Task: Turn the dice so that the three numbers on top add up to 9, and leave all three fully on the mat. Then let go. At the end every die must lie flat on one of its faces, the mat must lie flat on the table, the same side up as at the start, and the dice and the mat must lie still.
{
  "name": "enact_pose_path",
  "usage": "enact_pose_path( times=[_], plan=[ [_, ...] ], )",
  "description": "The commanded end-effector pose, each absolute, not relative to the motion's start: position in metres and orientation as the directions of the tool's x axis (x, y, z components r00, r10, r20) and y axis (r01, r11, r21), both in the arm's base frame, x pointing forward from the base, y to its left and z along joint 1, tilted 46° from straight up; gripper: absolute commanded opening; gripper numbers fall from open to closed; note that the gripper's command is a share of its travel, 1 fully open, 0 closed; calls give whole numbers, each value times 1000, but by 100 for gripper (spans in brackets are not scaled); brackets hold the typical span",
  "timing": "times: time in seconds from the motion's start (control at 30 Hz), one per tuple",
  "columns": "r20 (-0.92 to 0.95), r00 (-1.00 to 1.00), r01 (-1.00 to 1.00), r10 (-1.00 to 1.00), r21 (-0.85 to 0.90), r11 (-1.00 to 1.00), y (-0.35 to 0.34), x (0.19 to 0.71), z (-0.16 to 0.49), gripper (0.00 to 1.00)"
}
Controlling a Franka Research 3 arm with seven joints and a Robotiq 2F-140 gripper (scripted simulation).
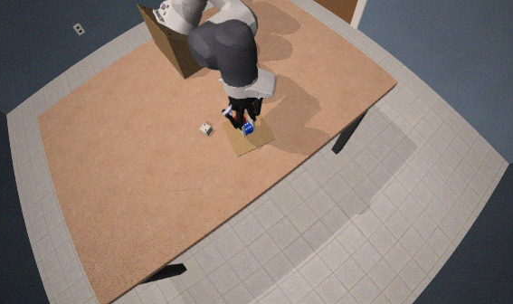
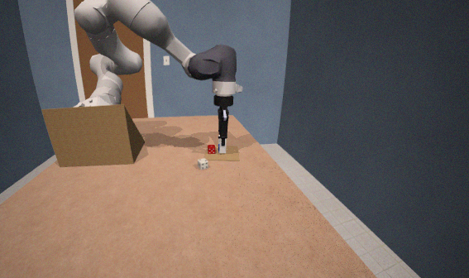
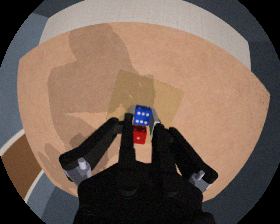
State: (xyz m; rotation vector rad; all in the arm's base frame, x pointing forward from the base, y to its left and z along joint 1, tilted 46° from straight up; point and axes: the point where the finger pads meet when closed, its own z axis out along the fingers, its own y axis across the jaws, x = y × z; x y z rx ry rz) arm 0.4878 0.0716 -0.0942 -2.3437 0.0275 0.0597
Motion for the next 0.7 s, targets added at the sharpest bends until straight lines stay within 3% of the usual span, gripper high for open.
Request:
enact_pose_path(
  times=[0.0, 0.67],
  plan=[
    [-54, 998, -45, -9, -712, -701, 70, 488, -96, 16],
    [-54, 998, -45, -9, -712, -701, 71, 488, -97, 16]
  ],
)
